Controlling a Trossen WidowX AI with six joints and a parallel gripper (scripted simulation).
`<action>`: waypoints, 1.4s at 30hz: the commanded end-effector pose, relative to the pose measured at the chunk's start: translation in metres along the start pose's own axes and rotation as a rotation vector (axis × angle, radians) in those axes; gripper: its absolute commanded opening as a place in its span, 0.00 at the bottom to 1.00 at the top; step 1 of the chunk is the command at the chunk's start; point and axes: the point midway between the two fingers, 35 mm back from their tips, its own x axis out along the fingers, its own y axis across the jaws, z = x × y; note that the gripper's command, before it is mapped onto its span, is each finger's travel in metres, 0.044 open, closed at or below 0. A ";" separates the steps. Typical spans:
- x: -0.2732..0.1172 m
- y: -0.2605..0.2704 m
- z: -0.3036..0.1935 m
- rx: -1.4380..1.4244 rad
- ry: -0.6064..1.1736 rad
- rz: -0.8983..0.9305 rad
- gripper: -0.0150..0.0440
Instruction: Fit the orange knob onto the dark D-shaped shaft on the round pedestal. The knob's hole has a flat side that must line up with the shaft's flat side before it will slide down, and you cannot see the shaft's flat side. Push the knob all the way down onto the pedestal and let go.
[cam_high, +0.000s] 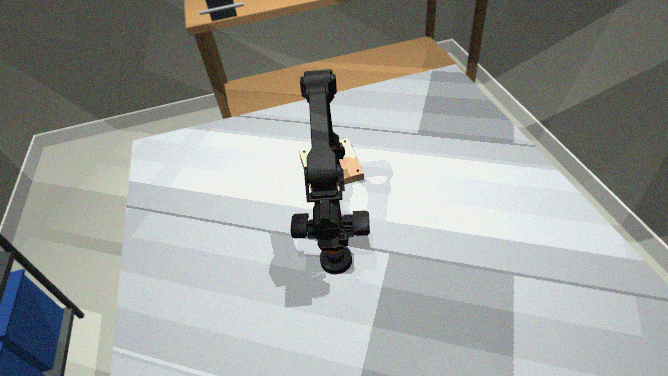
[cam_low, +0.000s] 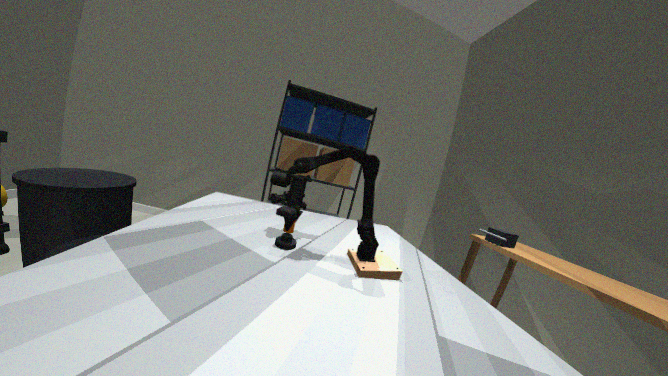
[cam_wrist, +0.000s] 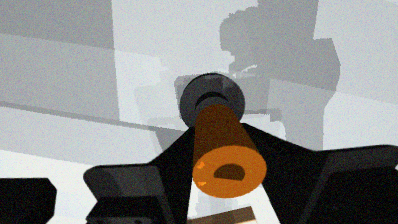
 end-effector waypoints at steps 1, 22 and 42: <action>-0.002 0.000 0.002 0.006 -0.005 0.000 0.25; -0.001 0.000 0.001 0.215 -0.004 0.000 0.25; 0.000 0.000 0.002 0.215 -0.005 0.000 0.25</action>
